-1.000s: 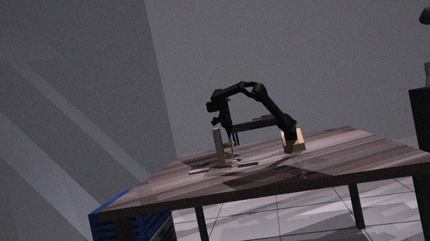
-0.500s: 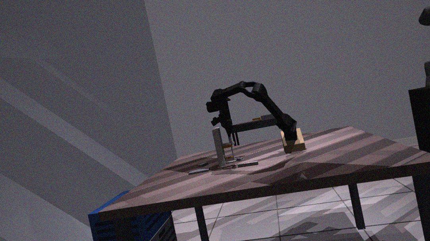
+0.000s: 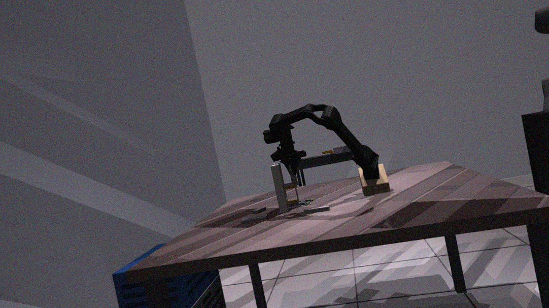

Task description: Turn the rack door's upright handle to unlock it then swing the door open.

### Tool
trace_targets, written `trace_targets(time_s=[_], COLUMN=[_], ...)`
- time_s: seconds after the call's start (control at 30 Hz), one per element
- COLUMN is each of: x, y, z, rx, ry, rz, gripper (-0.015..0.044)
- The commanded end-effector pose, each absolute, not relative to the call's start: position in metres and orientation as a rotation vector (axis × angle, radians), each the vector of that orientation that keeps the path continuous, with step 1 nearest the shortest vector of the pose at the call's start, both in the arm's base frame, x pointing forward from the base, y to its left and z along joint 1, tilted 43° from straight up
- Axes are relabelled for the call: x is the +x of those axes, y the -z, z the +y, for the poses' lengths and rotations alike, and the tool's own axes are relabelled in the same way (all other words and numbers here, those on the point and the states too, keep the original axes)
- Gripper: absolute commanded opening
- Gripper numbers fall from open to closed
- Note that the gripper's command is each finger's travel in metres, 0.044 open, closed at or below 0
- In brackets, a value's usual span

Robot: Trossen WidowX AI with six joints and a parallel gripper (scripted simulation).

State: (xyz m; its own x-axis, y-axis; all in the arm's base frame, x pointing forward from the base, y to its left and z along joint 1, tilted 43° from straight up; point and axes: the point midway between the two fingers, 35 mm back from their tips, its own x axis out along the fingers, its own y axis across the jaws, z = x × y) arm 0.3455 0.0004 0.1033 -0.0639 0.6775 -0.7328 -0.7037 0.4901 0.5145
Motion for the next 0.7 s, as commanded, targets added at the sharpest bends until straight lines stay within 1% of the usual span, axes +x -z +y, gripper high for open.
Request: trace_targets(time_s=[0.0,0.67], x=[0.3453,0.3453], y=[-0.1031,-0.1030], z=[0.0007,0.0007], rx=[-0.192,-0.935], ry=[-1.255,-1.686], rz=[1.054,0.352], gripper=[0.0018,0.0018])
